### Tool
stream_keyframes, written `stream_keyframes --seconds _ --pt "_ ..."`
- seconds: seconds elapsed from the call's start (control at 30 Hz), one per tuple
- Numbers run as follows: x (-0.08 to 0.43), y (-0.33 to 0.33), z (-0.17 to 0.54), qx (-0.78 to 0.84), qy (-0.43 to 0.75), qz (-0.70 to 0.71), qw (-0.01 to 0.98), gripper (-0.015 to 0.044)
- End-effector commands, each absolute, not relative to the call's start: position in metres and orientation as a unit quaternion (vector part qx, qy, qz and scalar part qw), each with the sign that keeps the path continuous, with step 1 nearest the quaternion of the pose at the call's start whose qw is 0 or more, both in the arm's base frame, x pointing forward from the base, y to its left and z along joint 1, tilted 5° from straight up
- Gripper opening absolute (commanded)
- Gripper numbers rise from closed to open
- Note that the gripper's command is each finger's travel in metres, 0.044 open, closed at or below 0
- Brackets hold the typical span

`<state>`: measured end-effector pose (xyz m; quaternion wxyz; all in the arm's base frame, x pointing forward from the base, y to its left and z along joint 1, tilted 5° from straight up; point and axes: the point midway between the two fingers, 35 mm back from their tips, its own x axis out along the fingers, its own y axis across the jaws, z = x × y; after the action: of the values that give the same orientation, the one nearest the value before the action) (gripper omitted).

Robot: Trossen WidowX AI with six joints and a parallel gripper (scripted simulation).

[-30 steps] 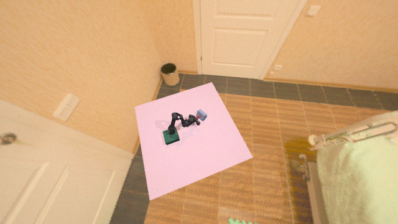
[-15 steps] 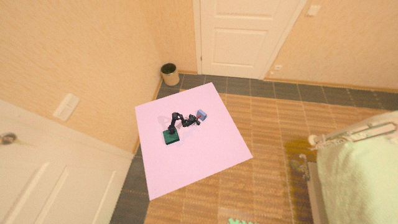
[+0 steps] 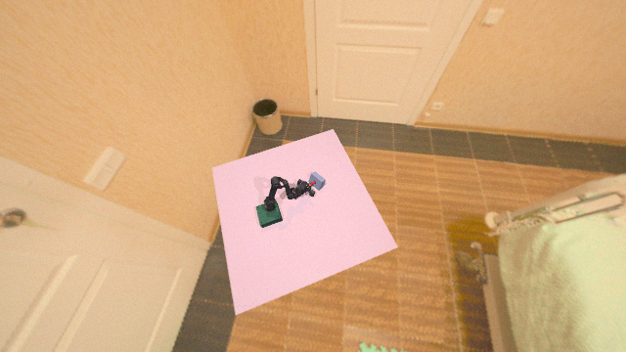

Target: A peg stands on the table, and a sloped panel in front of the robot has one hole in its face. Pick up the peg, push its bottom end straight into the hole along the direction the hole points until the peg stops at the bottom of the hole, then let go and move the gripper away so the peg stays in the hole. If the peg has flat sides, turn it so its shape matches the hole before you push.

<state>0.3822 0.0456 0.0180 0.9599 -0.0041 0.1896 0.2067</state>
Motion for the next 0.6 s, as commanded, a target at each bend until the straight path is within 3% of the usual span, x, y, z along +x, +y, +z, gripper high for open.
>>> stream_keyframes --seconds 0.0,0.57 --pt "0.3851 0.0459 0.0190 -0.003 0.187 0.205 0.961 0.0000" --pt "0.3895 0.0497 0.0164 -0.003 0.186 0.205 0.961 0.0000"
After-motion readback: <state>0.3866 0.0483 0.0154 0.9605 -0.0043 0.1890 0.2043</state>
